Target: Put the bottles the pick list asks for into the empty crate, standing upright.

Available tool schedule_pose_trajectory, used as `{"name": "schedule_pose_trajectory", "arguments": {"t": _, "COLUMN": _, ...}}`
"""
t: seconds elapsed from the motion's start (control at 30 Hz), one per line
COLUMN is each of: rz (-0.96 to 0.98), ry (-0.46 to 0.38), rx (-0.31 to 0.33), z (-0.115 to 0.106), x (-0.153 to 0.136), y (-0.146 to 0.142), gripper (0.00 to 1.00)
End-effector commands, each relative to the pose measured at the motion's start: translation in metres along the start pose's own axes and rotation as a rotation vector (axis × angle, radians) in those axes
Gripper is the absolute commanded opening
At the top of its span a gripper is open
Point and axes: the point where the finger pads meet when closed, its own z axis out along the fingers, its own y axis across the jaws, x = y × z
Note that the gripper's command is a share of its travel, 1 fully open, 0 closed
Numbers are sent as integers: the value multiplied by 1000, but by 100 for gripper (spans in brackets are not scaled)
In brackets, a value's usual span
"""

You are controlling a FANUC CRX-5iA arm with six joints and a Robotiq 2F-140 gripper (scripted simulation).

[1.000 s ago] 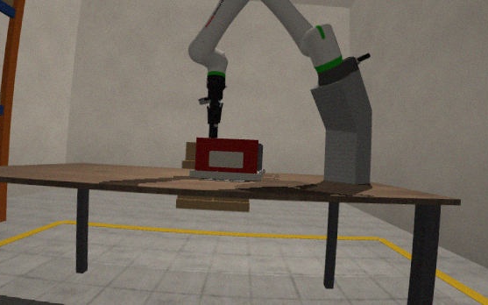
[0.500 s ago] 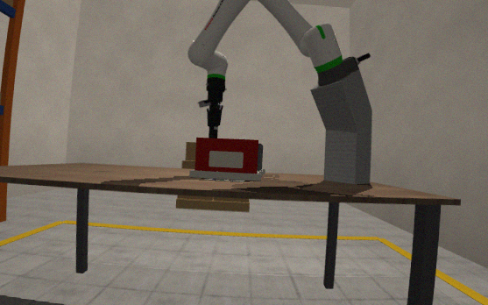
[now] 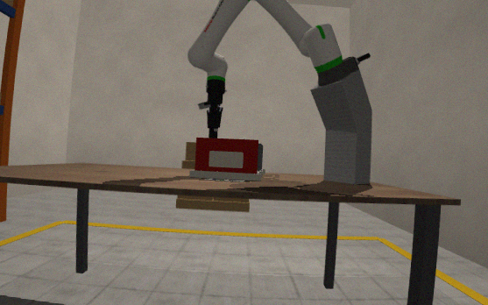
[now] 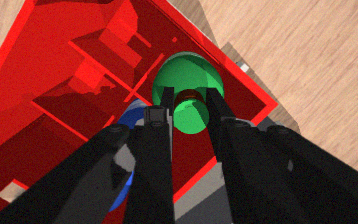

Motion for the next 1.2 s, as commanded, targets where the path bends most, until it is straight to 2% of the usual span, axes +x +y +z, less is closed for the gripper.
{"name": "schedule_pose_trajectory", "arguments": {"t": 0.0, "rz": 0, "ry": 1, "rx": -2, "z": 0, "x": 0, "y": 1, "gripper": 10}}
{"name": "schedule_pose_trajectory", "arguments": {"t": 1.17, "rz": 0, "ry": 1, "rx": -2, "z": 16, "x": 1, "y": 1, "gripper": 10}}
